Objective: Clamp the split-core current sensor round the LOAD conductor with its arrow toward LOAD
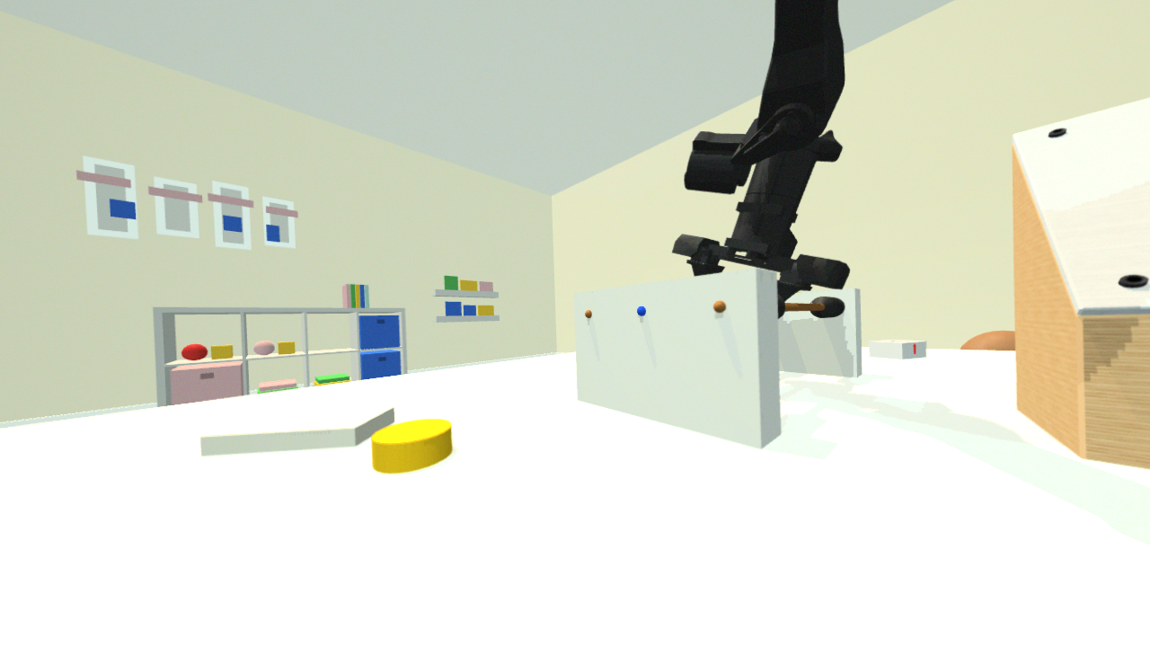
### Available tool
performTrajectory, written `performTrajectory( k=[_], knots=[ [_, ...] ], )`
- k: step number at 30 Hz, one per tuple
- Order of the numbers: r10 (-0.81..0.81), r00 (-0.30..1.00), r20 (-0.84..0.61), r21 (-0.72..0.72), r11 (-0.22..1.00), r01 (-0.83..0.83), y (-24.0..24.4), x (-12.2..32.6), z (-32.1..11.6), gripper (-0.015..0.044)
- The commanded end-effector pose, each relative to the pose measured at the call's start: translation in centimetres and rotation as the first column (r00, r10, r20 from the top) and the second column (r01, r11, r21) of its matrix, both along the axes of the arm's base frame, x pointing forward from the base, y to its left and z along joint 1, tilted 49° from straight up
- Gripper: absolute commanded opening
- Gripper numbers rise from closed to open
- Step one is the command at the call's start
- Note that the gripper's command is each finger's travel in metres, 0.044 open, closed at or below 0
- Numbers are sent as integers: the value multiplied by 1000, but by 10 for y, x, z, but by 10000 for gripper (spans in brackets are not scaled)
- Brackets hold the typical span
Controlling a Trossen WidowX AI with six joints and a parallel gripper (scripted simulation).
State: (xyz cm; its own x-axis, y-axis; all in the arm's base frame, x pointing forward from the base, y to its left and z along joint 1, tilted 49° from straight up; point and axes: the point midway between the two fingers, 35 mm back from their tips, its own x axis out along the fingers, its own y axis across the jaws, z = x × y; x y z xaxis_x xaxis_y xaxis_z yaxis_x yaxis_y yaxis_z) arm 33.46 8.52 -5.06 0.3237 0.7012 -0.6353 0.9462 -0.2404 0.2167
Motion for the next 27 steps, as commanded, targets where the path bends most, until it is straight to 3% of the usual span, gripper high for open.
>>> performTrajectory(
  k=[1,6,27],
  knots=[
    [2,1000,-1,0,1000,-2,0,0,0,263],
    [2,1000,-1,0,1000,-2,0,0,0,263],
    [0,1000,0,0,1000,0,0,0,0,123]
  ],
)
